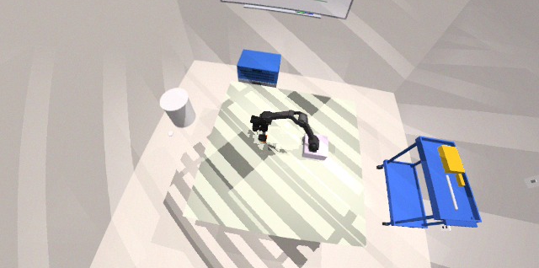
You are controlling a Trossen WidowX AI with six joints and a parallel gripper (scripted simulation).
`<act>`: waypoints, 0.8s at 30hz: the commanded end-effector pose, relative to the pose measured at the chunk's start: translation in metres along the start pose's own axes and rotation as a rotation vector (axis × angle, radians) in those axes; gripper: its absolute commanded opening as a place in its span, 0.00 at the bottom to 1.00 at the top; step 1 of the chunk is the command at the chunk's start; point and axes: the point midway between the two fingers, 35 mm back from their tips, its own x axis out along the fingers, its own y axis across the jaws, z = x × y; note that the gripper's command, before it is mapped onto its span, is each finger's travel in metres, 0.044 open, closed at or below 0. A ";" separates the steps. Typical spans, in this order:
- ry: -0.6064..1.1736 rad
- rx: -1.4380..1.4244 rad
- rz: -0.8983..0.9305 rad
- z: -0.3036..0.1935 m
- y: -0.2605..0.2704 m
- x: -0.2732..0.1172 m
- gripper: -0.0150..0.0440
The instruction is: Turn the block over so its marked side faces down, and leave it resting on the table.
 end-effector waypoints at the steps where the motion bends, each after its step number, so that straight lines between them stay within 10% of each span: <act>1: 0.028 0.024 0.026 -0.004 -0.002 0.007 1.00; 24: 0.029 0.024 0.026 -0.010 -0.005 0.065 1.00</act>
